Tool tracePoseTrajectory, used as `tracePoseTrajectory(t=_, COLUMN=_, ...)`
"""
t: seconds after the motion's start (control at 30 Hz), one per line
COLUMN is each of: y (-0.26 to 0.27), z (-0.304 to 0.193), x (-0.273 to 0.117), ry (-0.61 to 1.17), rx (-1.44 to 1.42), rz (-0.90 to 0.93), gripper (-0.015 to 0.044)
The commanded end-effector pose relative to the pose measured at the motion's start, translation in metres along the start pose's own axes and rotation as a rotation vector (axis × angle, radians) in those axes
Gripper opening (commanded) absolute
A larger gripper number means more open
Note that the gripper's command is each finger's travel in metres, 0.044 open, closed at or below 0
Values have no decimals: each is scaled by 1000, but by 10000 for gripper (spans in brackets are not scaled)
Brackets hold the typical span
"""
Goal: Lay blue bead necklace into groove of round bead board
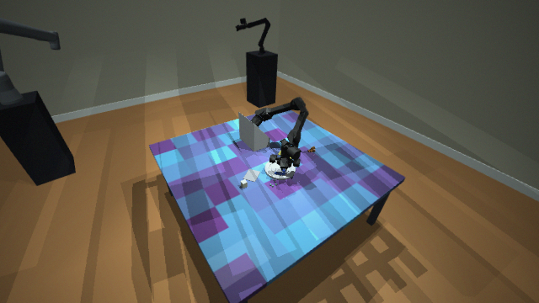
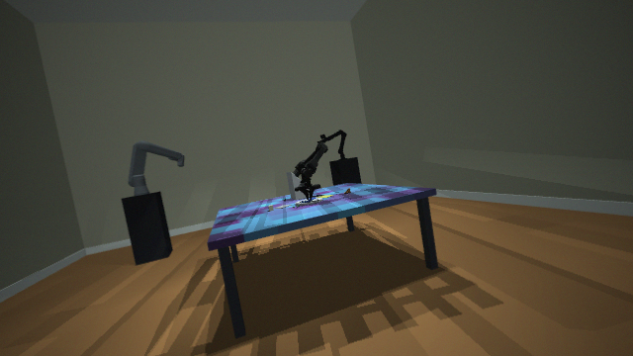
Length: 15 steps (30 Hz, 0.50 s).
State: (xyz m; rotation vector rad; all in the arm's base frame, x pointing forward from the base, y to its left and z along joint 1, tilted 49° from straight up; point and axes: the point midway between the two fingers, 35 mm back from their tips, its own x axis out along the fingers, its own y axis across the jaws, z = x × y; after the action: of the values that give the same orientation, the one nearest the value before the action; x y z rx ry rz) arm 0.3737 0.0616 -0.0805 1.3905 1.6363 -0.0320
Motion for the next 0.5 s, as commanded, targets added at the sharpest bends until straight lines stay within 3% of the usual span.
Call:
tracePoseTrajectory(t=0.0, y=-7, z=1, x=-1, ry=5, rx=-3, rz=0, gripper=0)
tracePoseTrajectory(t=0.47, y=-11, z=2, x=5, ry=6, rx=-3, rz=0, gripper=0)
